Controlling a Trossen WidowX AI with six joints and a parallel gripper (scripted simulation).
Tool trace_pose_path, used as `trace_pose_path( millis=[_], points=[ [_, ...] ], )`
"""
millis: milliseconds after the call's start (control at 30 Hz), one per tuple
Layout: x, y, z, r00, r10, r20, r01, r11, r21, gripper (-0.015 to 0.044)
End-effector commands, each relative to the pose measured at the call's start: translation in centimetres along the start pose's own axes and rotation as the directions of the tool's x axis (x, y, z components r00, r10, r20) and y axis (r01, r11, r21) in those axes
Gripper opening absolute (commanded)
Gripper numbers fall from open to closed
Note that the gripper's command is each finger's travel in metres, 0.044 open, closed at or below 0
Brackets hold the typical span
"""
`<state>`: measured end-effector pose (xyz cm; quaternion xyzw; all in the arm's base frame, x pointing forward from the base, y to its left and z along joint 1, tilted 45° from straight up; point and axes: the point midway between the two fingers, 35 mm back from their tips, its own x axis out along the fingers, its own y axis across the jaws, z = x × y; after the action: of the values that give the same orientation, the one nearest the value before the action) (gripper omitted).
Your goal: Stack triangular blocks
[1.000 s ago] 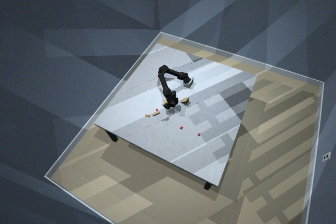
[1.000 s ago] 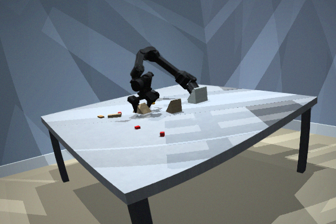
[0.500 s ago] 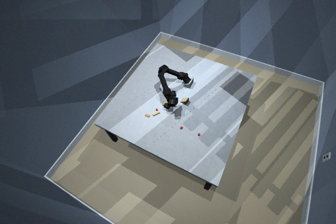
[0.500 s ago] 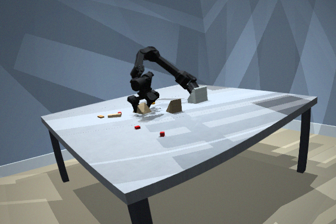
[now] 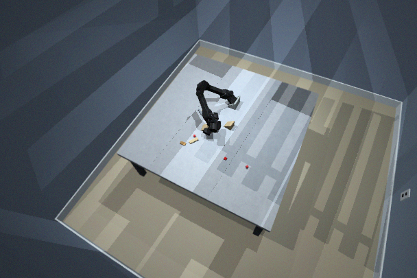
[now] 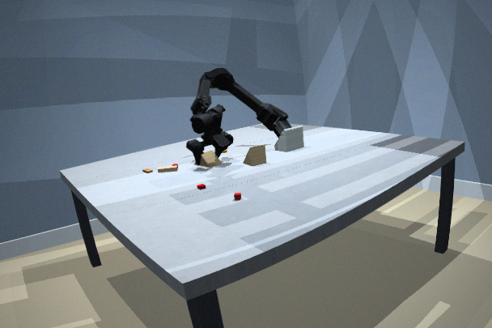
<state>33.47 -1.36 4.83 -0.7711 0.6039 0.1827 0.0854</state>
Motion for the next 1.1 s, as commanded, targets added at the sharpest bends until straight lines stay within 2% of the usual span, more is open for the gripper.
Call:
trace_pose_path(
  millis=[0, 267, 467, 700, 1000, 1067],
  points=[
    [-0.1, -0.1, -0.2, 1.0, -0.004, -0.003, 0.004, 1.0, 0.0, 0.044],
    [-0.1, -0.1, -0.2, 1.0, -0.004, -0.003, 0.004, 1.0, 0.0, 0.044],
    [0.0, 0.0, 0.0, 1.0, 0.0, 0.0, 0.0, 1.0, 0.0, 0.0282],
    [0.0, 0.0, 0.0, 1.0, 0.0, 0.0, 0.0, 1.0, 0.0, 0.0236],
    [-1.7, -0.2, -0.6, 1.0, -0.009, 0.006, 0.009, 1.0, -0.029, 0.0],
    [-2.6, -0.3, -0.9, 1.0, -0.012, 0.008, 0.013, 0.999, -0.043, 0.0]
  ],
)
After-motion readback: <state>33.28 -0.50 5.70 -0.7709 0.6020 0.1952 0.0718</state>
